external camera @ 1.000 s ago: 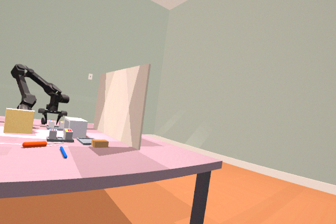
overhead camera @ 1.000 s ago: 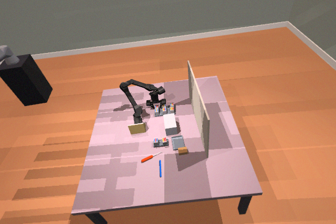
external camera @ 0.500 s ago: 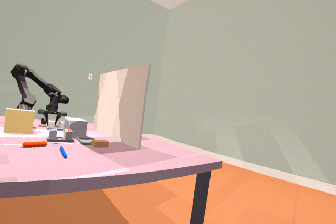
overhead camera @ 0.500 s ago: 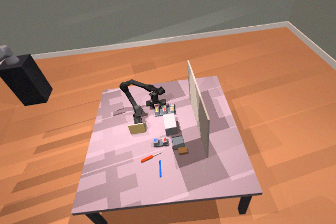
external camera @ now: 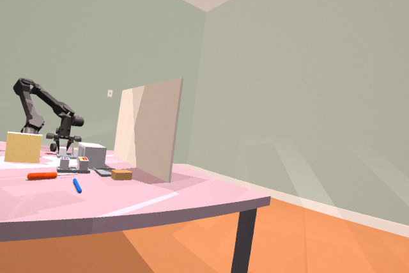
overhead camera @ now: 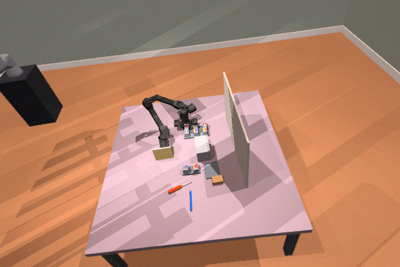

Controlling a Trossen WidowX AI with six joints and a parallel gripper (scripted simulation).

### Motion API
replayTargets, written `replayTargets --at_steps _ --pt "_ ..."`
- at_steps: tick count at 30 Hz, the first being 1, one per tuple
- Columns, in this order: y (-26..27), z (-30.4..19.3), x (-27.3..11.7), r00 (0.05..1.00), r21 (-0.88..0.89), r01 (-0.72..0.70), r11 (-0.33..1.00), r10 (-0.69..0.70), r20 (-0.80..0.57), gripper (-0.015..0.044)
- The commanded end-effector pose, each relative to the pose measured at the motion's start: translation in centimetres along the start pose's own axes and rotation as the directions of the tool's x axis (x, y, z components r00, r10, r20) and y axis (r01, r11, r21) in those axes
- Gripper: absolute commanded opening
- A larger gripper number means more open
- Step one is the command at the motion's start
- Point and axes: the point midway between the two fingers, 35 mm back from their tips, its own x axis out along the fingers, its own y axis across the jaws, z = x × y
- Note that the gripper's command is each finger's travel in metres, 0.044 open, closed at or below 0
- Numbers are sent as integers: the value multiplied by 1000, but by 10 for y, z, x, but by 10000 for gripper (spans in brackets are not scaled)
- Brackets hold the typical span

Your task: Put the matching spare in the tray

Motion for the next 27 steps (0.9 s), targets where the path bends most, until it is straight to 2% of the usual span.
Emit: replayTargets --at_steps 1,6,23,27 --pt "0 0 0 1000 0 0 1000 0 0 0" --pt "-1 0 -3 1000 0 1 1000 -1 -2 0" --pt "-2 -2 -73 1000 4 3 1000 -3 -13 0" --pt "-1 -1 -79 1000 5 4 1000 -4 -10 0"
